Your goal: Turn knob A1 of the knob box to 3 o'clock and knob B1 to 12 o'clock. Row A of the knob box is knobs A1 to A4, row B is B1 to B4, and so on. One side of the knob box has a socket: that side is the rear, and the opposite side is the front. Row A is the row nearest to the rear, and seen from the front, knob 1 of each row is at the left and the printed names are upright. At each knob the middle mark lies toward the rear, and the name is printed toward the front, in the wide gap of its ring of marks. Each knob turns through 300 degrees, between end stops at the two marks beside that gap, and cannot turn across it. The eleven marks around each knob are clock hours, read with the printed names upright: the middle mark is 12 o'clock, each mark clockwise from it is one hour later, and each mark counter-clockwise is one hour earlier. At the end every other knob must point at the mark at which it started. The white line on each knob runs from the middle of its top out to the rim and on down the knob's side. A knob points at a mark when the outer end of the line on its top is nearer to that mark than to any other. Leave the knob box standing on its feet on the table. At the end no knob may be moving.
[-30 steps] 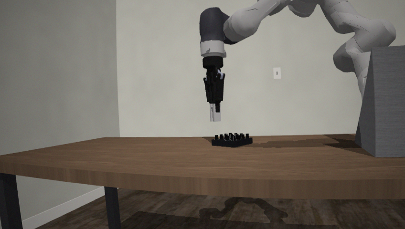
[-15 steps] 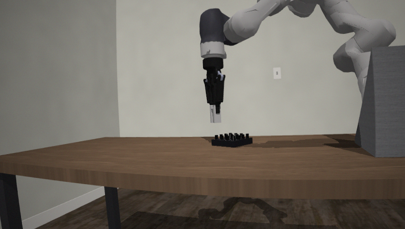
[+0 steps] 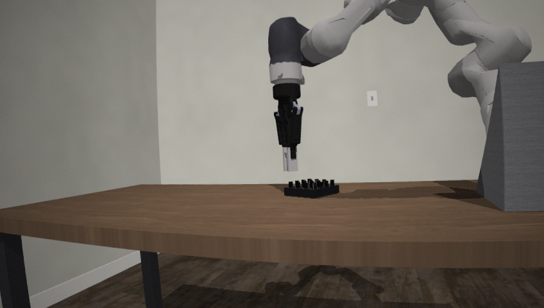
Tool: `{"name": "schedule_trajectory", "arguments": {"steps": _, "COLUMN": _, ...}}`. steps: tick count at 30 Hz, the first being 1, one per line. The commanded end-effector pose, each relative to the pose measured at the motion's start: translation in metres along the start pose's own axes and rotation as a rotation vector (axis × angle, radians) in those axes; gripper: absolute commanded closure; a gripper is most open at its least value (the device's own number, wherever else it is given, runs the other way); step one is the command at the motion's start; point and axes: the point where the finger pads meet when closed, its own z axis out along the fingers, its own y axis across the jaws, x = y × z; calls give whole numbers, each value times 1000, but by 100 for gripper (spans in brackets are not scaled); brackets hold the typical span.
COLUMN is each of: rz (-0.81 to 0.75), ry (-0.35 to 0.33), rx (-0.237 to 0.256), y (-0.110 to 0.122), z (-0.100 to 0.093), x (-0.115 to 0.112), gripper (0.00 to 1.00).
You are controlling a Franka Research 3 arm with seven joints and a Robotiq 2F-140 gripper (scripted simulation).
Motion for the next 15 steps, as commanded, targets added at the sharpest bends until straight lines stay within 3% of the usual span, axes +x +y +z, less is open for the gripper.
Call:
{"name": "schedule_trajectory", "arguments": {"steps": 1, "rz": 7, "ry": -5, "rx": 2, "y": -1, "z": 6, "x": -1, "gripper": 88}}
{"name": "schedule_trajectory", "arguments": {"steps": 15, "rz": 7, "ry": -5, "rx": 2, "y": -1, "z": 19, "x": -1, "gripper": 88}}
